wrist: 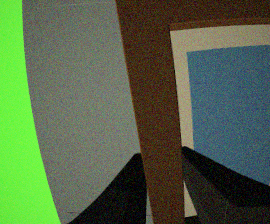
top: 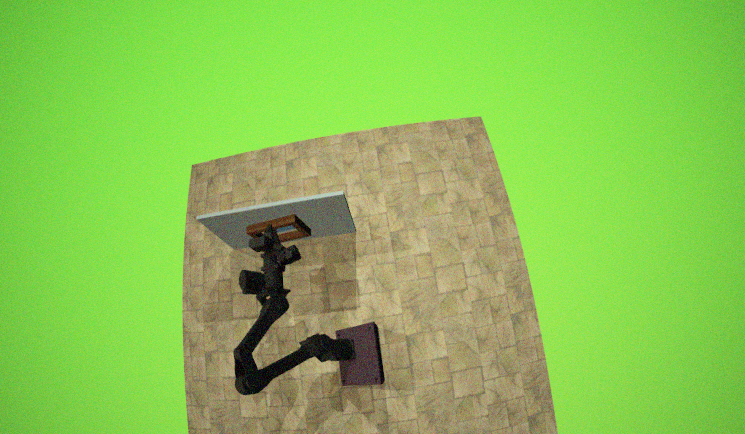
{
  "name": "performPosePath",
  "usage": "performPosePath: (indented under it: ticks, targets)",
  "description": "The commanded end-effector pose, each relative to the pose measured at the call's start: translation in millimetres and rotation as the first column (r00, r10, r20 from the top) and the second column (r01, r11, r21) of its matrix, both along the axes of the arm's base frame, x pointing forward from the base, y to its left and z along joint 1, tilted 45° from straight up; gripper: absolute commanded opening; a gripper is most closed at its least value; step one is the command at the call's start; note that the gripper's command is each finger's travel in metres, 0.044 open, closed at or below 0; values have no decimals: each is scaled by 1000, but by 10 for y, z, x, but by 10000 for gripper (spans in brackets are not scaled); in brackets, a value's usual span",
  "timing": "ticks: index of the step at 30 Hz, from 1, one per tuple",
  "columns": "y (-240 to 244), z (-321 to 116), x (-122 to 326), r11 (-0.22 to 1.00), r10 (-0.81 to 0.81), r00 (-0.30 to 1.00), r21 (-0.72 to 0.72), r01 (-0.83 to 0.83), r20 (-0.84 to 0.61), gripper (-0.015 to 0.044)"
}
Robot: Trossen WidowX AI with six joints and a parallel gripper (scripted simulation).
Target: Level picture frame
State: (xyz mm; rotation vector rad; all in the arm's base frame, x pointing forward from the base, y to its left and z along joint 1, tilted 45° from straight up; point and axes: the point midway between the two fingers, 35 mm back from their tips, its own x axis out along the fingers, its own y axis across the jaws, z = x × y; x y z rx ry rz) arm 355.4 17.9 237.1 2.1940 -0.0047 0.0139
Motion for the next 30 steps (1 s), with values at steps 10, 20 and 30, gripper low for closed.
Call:
performPosePath:
  ticks: [10, 20, 30]
  targets:
    - [1, -8, 1, 1000, -11, 1000, 5, 11, 9, 0]
    - [26, -31, 2, 1000, -6, 1000, 4, 6, 7, 0]
    - [45, -47, 2, 1000, 2, 1000, 6, -2, 0, 0]
